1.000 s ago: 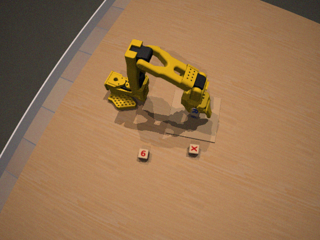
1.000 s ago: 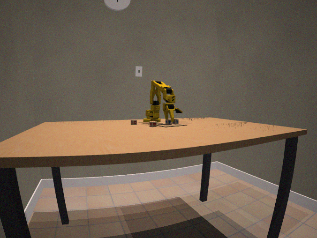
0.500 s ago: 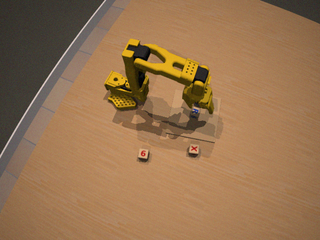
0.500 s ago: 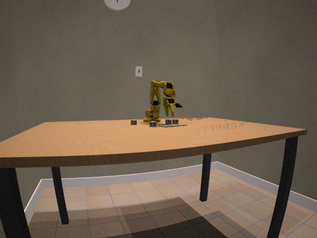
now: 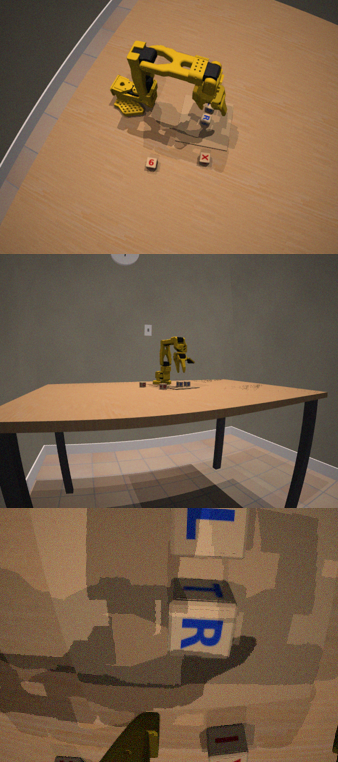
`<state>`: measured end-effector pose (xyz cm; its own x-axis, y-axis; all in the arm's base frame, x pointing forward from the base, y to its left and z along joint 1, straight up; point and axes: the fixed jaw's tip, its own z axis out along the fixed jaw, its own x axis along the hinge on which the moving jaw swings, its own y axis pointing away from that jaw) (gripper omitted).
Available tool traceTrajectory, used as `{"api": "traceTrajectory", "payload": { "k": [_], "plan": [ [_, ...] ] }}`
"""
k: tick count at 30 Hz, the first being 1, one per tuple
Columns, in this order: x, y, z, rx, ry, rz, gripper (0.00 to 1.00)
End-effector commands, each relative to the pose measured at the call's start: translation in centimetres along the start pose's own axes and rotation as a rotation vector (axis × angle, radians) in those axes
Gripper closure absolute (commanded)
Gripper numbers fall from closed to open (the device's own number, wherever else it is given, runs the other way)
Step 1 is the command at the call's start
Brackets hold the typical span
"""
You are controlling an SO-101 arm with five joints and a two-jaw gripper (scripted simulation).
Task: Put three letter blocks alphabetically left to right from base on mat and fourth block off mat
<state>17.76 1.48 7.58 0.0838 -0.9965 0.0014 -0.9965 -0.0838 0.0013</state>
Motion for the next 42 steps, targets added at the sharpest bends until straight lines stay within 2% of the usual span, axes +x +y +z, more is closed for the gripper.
{"api": "traceTrajectory", "payload": {
  "k": [1, 18, 22, 26, 31, 33, 38, 42],
  "plan": [
    [0.0, -0.5, -1.0, 0.061, -0.002, 0.0, 0.67],
    [0.0, -0.5, -1.0, 0.062, -0.002, 0.0, 0.67],
    [0.0, -0.6, -1.5, 0.09, -0.002, 0.001, 0.67],
    [0.0, -0.8, -2.6, 0.166, -0.002, 0.001, 0.67],
    [0.0, -0.8, -4.9, 0.311, -0.003, 0.001, 0.68],
    [0.0, -0.8, -4.9, 0.311, -0.003, 0.001, 0.68],
    [0.0, -0.6, -7.2, 0.456, -0.003, 0.001, 0.68],
    [0.0, -0.3, -8.3, 0.532, -0.003, 0.001, 0.68]
  ]
}}
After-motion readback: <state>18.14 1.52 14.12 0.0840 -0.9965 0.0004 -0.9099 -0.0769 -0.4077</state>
